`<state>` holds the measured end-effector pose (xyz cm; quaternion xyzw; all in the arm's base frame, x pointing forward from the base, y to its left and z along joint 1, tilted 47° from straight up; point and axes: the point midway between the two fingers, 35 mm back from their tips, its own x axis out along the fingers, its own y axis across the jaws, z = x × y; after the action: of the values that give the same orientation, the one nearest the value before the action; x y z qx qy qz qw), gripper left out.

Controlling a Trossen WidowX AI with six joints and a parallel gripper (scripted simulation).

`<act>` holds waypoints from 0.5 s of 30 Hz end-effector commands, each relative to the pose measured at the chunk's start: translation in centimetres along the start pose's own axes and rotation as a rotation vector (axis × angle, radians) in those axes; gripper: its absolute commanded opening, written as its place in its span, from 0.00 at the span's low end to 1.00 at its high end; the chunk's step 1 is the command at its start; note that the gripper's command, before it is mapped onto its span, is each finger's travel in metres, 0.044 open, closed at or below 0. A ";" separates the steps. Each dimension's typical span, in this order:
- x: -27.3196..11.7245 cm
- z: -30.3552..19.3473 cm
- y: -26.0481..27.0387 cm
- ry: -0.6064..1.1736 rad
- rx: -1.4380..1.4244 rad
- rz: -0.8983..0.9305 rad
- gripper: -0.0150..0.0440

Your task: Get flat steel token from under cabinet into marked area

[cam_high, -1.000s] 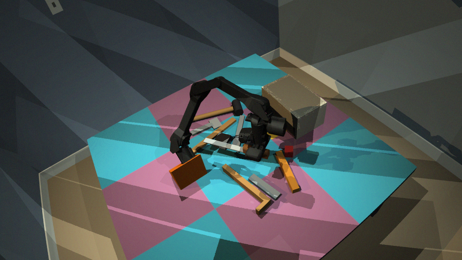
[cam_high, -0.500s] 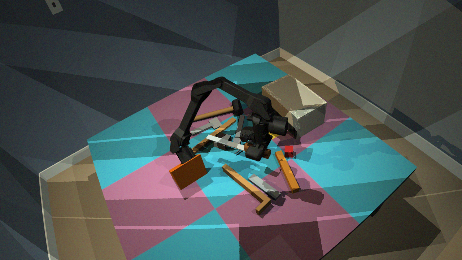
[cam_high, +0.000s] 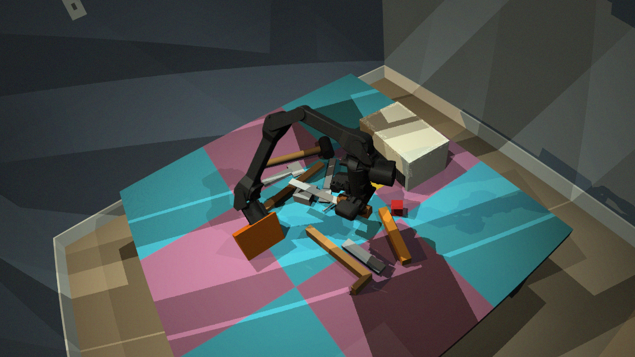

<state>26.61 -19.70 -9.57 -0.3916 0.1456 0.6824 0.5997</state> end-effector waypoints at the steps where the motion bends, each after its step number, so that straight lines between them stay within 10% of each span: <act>1: -0.1 0.1 0.0 -0.005 0.041 -0.005 0.25; 15: -0.1 0.0 0.0 -0.005 0.153 -0.005 0.25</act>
<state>26.63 -19.72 -9.58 -0.3548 0.1861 0.6726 0.6221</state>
